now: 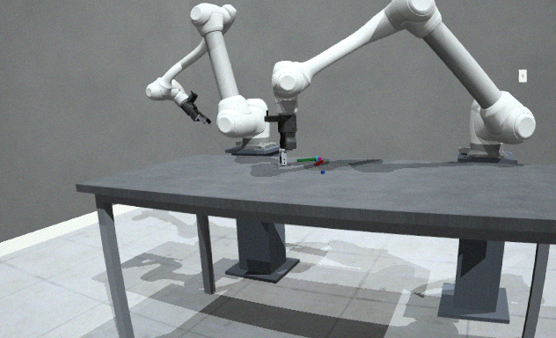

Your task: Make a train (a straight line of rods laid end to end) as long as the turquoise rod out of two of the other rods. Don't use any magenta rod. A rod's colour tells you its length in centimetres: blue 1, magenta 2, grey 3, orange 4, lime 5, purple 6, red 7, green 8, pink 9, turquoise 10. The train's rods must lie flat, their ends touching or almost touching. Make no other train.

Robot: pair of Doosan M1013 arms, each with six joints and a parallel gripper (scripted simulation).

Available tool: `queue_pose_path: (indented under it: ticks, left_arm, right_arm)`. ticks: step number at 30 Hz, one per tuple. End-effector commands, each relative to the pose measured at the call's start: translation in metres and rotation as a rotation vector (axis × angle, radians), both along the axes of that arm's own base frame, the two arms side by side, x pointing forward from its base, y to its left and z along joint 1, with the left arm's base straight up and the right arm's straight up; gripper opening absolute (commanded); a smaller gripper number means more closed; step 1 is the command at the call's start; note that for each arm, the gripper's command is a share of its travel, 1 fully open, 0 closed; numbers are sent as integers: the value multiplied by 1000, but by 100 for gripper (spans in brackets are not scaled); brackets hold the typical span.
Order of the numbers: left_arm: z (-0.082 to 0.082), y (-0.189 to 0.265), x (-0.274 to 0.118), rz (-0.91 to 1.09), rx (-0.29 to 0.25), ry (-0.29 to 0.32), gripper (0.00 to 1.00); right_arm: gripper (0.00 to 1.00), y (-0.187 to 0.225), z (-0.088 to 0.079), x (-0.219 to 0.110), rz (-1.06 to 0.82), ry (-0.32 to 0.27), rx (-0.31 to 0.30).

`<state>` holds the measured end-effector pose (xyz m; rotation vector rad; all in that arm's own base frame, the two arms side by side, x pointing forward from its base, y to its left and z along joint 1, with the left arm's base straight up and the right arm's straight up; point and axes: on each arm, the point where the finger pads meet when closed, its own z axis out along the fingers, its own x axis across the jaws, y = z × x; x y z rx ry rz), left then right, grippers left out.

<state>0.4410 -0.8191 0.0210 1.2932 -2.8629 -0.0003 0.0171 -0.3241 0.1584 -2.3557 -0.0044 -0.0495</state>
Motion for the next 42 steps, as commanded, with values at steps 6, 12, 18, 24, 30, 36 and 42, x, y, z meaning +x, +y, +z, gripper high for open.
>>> queue_pose_path:
  ticks: [6,12,18,24,30,36,42]
  left_arm:
    - [2,-1,0,0,-2,-1,24]
    - [2,-1,0,0,-2,-1,24]
    - [2,-1,0,0,-2,-1,24]
    - [2,-1,0,0,-2,-1,24]
    - [2,-1,0,0,-2,-1,30]
    - [2,-1,0,0,-2,-1,42]
    - [2,-1,0,0,-2,-1,48]
  right_arm:
    - [100,0,0,0,0,0,-1]
    - [100,0,0,0,0,0,-1]
    - [100,0,0,0,0,0,-1]
    - [100,0,0,0,0,0,-1]
    - [100,0,0,0,0,0,-1]
    - [100,0,0,0,0,0,-1]
    - [100,0,0,0,0,0,-1]
